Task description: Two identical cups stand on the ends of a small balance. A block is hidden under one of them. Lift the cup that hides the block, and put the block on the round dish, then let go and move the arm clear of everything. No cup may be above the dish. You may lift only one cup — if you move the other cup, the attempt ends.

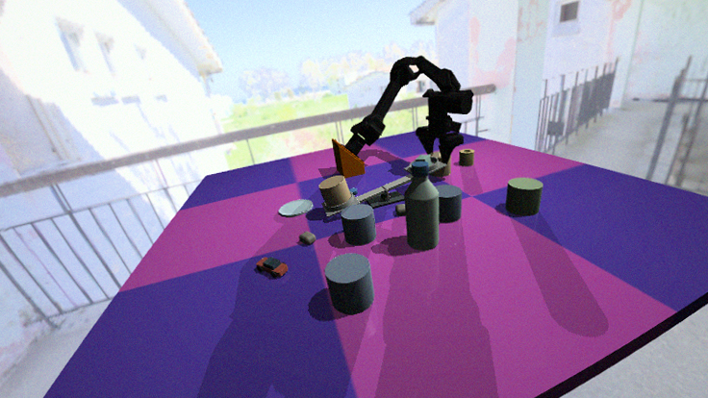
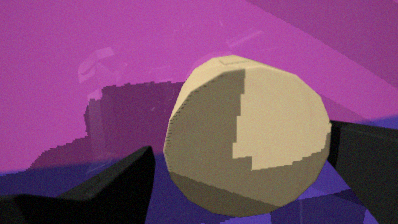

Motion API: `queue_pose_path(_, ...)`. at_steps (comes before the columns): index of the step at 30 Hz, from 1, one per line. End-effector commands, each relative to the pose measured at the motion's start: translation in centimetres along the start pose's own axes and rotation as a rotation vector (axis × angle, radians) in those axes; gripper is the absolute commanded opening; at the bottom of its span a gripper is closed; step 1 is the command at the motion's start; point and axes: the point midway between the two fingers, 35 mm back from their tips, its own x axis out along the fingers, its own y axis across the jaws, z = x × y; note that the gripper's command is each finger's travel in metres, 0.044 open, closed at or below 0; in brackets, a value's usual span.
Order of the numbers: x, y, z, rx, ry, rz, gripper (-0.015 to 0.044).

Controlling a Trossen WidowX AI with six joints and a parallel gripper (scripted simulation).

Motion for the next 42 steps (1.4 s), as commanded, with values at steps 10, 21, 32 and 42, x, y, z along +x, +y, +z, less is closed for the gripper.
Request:
queue_pose_path(10,-4.1,-1.2,-0.2,0.002,0.004,-0.061,0.0309)
queue_pose_path(21,-5.4,-3.3,-1.3,0.211,0.017,-0.122,0.0260)
queue_pose_path(32,-6.1,-4.7,-2.6,0.562,0.005,-0.121,0.0260)
queue_pose_path(42,-7.1,-6.2,-4.6,0.897,0.000,-0.146,0.0260)
